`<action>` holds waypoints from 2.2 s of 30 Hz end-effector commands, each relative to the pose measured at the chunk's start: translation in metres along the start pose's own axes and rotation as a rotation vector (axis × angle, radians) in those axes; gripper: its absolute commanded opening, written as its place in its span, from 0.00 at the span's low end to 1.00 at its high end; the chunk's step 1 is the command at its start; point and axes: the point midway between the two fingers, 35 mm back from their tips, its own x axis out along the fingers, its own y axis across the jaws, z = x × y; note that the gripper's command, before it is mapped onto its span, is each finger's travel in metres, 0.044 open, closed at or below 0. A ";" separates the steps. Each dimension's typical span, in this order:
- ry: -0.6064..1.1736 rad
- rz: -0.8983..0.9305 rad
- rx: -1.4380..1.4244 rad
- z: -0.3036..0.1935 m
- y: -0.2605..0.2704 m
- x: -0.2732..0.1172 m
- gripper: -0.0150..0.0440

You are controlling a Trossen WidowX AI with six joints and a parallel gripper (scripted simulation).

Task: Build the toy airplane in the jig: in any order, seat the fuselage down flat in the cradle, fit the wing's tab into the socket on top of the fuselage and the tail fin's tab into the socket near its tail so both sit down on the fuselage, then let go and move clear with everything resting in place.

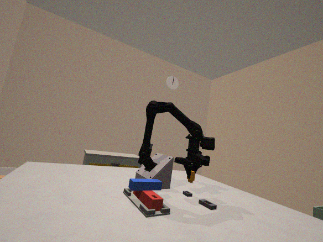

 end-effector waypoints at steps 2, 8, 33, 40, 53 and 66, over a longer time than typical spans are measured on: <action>-0.002 0.007 0.010 0.001 0.002 -0.017 0.25; 0.003 -0.001 0.012 0.000 0.000 -0.036 0.25; 0.019 0.013 0.001 0.020 -0.022 -0.068 0.25; 0.030 0.032 -0.005 0.033 -0.033 -0.066 0.25; 0.022 0.057 -0.007 0.057 -0.056 -0.063 0.25; 0.018 0.069 0.006 0.078 -0.084 -0.057 0.25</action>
